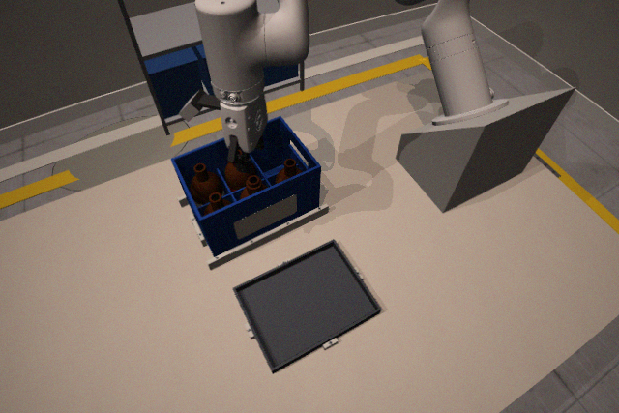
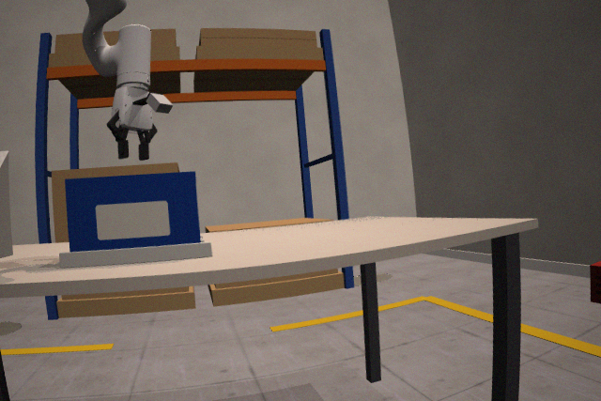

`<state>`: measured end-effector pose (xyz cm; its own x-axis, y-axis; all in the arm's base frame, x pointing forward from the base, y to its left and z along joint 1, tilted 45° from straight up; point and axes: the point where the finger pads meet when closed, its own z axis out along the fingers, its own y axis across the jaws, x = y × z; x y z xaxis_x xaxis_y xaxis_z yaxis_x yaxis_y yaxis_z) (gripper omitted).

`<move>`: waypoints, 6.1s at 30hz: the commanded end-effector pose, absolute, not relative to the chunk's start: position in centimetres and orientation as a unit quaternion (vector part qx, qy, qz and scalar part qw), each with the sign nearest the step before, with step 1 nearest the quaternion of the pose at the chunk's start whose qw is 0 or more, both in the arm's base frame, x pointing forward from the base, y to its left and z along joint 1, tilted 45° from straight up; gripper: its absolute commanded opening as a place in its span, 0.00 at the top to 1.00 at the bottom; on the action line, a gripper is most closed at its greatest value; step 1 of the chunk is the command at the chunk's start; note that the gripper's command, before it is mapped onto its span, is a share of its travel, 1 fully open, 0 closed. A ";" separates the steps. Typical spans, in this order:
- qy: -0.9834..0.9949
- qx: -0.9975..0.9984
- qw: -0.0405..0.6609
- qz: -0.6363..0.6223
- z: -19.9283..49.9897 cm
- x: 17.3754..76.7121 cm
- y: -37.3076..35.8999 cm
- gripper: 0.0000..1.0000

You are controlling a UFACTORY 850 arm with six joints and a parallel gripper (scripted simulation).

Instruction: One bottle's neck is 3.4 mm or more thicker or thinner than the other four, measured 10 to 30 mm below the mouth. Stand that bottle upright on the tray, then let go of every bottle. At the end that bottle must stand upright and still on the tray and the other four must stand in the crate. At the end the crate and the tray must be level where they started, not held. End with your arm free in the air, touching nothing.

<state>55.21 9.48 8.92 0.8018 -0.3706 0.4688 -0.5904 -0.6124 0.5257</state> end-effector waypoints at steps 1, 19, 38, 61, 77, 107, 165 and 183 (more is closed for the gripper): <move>-0.272 0.884 0.346 0.159 9.0 55.3 9.5 0.35; -0.272 0.884 0.346 0.159 8.9 55.3 9.5 0.35; -0.272 0.884 0.346 0.159 8.0 55.4 8.6 0.35; -0.272 0.884 0.346 0.159 6.2 55.7 6.8 0.35; -0.272 0.884 0.346 0.159 5.8 55.8 6.5 0.35; -0.272 0.884 0.346 0.159 5.8 55.9 6.6 0.35; -0.272 0.884 0.346 0.159 3.5 56.2 4.2 0.35; -0.272 0.884 0.346 0.159 2.9 56.2 3.7 0.35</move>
<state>56.18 3.64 2.90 0.8017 -0.3706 0.4689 -0.5905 -0.6122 0.5259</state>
